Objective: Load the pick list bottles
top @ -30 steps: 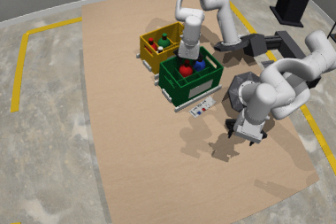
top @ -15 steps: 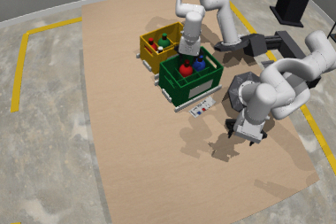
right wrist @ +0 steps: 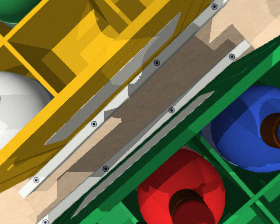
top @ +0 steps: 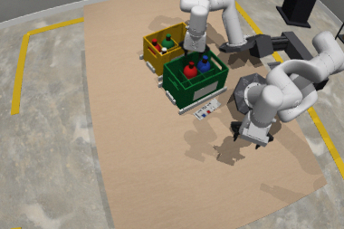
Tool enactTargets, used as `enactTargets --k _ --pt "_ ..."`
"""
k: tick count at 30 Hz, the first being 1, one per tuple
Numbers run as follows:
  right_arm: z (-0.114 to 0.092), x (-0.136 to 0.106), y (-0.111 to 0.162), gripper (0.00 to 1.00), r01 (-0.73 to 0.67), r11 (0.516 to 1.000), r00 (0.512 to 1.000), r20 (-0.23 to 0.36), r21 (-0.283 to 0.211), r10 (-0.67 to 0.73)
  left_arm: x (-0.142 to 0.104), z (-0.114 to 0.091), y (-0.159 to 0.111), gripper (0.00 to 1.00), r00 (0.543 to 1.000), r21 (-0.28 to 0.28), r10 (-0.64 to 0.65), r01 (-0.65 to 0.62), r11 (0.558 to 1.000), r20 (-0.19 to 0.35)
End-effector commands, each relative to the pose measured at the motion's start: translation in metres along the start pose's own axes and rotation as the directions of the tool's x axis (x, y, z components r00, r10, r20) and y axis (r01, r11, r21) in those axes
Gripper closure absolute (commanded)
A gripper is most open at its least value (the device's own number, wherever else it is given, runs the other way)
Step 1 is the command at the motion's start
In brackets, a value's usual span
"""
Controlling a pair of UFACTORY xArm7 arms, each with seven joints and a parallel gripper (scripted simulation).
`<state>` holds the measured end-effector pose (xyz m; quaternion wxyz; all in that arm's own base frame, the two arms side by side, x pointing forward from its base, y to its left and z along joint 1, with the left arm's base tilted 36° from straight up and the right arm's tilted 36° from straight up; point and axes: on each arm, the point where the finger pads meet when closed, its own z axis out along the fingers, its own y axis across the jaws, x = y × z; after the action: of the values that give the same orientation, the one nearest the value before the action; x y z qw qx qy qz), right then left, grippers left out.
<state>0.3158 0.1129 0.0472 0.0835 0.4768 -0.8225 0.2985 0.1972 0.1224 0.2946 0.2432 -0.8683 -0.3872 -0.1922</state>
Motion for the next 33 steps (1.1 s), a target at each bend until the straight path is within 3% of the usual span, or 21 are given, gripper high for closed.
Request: enactTargets --k 1,11,33 --pt "-0.012 -0.001 0.000 0.35 0.000 1.000 1.000 0.003 0.001 0.000 0.001 -0.001 0.000 0.00 1.000 -0.001 -0.001 0.001 1.000 -0.003" --pt "-0.026 -0.001 0.000 0.35 0.000 1.000 1.000 0.003 0.001 0.000 0.001 -0.001 0.000 0.00 1.000 -0.001 -0.001 0.001 1.000 -0.003" --pt "-0.026 0.052 -0.087 0.35 0.000 1.000 1.000 0.003 0.002 0.000 0.001 -0.001 0.000 0.00 1.000 -0.001 -0.001 0.001 1.000 -0.003"
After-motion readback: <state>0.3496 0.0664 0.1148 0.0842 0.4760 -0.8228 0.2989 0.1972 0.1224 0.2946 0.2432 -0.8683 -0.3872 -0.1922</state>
